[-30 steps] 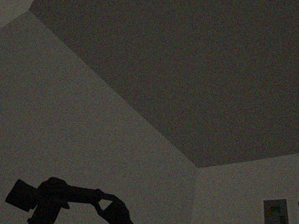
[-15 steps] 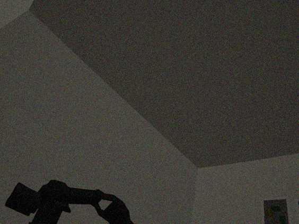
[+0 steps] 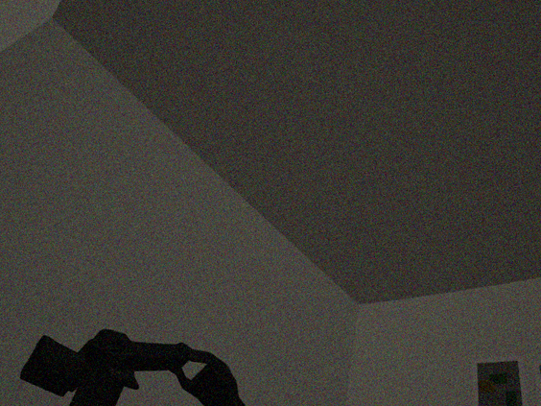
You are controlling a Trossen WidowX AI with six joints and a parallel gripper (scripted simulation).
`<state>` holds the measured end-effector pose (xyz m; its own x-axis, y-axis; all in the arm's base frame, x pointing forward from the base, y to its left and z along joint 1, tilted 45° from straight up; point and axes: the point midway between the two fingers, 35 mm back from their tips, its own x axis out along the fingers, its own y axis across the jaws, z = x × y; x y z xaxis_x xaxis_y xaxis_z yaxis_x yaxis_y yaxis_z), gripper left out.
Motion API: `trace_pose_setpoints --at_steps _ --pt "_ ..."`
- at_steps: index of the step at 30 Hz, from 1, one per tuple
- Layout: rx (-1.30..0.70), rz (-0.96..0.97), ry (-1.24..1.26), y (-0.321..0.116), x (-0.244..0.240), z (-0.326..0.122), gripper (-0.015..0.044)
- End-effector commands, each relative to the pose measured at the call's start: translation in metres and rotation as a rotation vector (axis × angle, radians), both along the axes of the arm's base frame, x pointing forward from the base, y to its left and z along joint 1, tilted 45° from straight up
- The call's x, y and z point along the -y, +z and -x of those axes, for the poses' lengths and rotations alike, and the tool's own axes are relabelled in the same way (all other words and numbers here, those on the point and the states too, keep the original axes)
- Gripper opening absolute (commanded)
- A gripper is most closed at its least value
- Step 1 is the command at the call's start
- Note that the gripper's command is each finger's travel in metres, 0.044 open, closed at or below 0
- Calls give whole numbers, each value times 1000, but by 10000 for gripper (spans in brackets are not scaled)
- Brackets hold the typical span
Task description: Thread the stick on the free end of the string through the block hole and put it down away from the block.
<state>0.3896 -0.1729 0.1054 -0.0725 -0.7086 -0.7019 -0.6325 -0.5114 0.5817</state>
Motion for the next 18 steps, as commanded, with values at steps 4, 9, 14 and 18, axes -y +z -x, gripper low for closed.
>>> trace_pose_setpoints --at_steps 4,9,14,18 --pt "7 4 2 -2 -6 5 0" --pt "7 4 2 -4 -10 10 0" --pt "7 4 2 -7 -13 14 0" --pt "6 4 2 -9 -15 18 0"
